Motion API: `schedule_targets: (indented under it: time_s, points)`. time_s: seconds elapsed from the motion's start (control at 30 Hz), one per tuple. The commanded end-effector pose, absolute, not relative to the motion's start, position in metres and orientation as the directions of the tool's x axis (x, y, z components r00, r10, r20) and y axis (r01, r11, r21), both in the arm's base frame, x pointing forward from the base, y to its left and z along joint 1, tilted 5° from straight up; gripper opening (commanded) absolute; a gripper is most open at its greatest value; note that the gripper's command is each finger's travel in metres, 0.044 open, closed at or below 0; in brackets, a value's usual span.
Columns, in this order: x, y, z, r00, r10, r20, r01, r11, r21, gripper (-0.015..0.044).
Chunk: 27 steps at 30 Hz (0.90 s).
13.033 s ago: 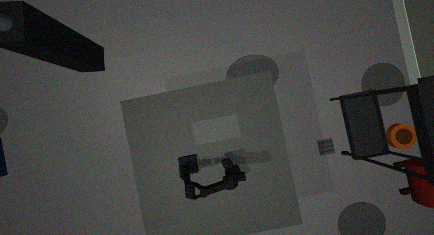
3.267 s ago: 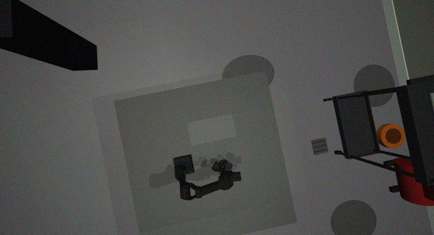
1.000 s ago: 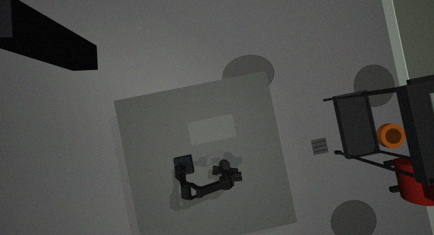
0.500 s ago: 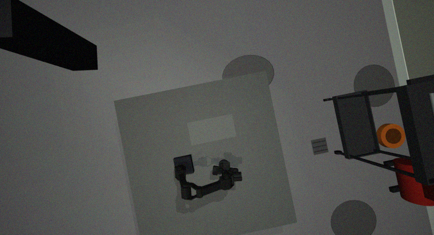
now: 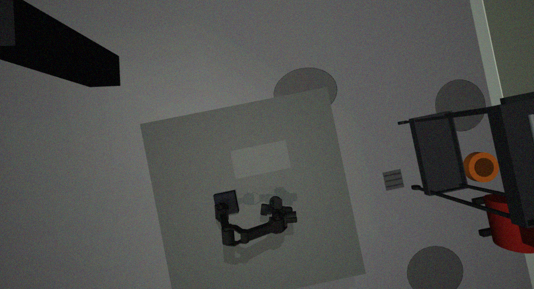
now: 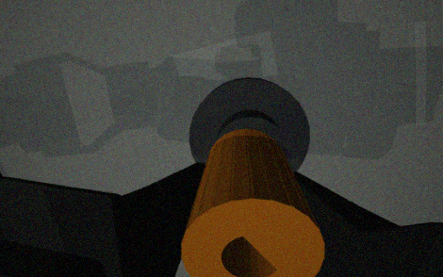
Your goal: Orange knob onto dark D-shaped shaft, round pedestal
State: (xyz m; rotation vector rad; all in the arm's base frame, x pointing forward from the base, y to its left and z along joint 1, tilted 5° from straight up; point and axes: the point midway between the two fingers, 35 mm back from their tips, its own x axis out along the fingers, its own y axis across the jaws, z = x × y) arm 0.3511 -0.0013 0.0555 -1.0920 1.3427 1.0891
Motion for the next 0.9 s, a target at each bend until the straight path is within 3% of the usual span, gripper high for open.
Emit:
schedule_targets:
  time_s: [0.0,0.3,0.87]
  points:
    - [0.3506,-0.0015,0.0592,-0.041,-0.040,-0.998,-0.985,0.168,0.034,0.0000]
    - [0.3521,-0.0016,0.0587,-0.041,-0.040,-0.998,-0.998,-0.040,0.043,0.0000]
    - [0.3574,-0.0023,0.0546,-0.041,-0.040,-0.998,-0.998,-0.040,0.042,0.0000]
